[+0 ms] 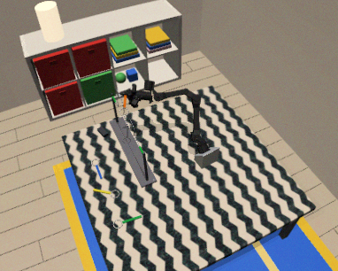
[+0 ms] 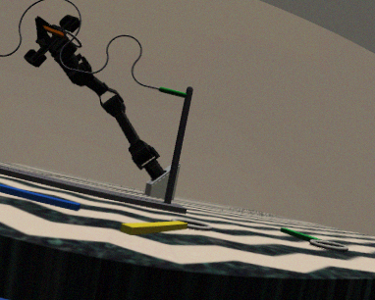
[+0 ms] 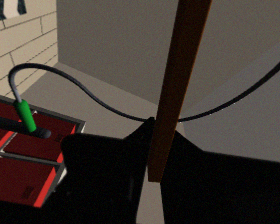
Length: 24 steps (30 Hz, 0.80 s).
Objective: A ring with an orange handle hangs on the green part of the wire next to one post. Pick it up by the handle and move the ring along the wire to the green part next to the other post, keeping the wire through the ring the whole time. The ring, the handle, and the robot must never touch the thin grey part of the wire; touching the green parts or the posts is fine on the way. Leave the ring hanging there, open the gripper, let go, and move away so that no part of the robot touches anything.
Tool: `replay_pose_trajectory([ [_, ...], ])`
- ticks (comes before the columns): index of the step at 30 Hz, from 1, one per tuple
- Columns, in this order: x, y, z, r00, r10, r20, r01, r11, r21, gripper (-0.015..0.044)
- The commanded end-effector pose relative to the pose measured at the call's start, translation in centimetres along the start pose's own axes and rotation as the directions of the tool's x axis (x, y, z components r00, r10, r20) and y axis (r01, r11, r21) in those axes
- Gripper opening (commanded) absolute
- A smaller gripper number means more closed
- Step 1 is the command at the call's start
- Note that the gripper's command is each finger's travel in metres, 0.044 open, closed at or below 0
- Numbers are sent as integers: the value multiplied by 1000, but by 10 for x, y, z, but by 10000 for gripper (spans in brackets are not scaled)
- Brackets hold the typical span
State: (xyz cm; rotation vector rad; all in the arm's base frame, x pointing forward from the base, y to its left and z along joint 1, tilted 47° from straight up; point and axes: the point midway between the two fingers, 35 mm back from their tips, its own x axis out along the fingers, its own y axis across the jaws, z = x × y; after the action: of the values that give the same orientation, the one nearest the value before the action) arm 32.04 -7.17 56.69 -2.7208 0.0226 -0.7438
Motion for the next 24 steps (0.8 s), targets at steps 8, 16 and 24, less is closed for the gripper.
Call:
replay_pose_trajectory([
  [8, 0, 0, 0, 999, -41, 7, 41, 997, -72, -150],
  [16, 0, 9, -2, 999, -38, 4, 39, 997, -62, -150],
  [24, -1, 26, -4, 1000, -7, -4, 7, 1000, 13, -150],
])
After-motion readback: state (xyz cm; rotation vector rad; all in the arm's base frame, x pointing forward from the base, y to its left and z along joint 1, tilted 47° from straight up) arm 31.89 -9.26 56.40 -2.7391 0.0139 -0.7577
